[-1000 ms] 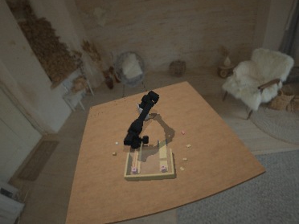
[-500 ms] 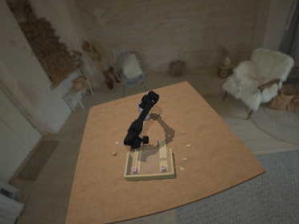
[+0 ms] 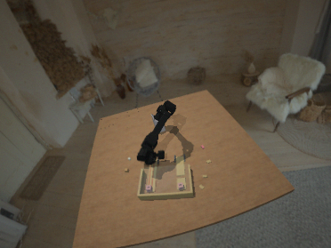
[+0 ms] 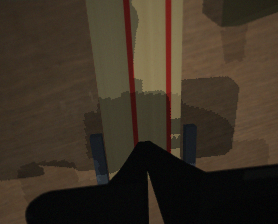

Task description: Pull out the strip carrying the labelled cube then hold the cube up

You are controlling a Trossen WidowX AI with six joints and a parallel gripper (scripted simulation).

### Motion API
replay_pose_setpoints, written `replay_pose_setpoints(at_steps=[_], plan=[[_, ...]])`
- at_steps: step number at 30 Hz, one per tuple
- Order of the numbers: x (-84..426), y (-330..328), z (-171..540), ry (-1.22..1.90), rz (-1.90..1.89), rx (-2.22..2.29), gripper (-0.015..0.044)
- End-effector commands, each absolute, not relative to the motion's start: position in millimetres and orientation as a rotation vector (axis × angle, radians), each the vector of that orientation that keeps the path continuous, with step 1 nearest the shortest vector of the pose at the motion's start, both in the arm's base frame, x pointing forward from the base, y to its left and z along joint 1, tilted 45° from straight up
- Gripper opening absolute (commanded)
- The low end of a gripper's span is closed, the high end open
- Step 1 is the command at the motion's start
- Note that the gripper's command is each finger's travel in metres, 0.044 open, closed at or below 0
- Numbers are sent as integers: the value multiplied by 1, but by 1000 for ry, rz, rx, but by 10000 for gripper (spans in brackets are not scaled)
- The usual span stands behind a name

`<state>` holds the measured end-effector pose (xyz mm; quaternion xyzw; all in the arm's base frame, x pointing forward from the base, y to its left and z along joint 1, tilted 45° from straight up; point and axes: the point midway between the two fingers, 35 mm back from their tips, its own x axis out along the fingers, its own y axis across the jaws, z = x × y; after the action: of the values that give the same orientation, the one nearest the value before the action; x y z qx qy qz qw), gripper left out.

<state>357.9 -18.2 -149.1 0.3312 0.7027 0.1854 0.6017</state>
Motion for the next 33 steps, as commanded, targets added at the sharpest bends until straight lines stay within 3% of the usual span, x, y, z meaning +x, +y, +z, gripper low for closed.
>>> replay_pose_setpoints(at_steps=[1,33], plan=[[357,-16,-150,1631,429,772,0],[339,-13,-149,1632,429,773,0]])
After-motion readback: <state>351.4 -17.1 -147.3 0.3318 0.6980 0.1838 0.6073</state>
